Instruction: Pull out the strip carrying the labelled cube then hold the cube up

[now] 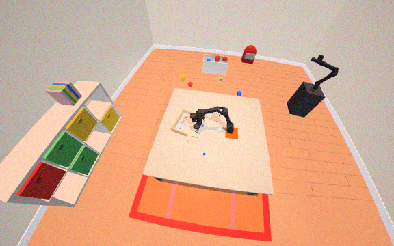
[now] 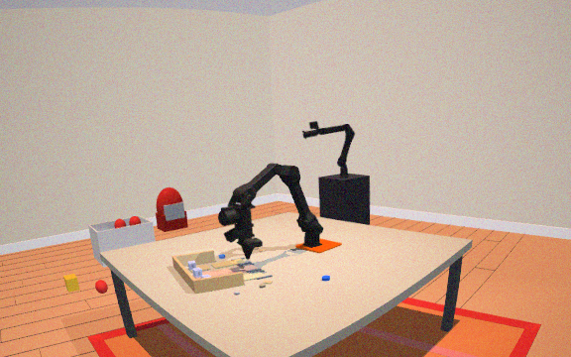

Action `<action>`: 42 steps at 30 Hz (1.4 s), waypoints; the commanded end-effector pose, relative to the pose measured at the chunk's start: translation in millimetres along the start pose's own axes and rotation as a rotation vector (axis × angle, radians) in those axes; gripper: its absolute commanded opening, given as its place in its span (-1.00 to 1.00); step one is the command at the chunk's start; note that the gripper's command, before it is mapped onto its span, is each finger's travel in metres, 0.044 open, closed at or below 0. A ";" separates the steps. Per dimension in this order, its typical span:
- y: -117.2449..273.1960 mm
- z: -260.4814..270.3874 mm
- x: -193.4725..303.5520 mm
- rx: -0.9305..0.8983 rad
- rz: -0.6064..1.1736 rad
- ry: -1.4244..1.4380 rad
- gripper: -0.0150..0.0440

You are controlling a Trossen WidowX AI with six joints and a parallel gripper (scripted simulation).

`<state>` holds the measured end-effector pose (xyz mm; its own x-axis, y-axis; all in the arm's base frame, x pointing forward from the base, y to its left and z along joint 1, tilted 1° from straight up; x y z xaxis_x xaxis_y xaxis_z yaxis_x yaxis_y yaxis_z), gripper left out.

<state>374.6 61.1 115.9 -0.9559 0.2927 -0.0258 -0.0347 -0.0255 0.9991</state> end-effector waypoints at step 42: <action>-36.9 -0.4 -0.3 0.008 0.004 -0.003 -0.49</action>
<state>375.7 61.9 79.8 -0.9560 0.2927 -0.0185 -0.0268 -0.0241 0.9994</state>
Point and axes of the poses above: the point midway between the two fingers, 35 mm back from their tips, its own y axis back along the fingers, its own z axis across the jaws, x = y × z, the point moved 4 cm from there along y, back along the fingers, and after that the axes turned 9 degrees about -y, right-handed, at the moved point
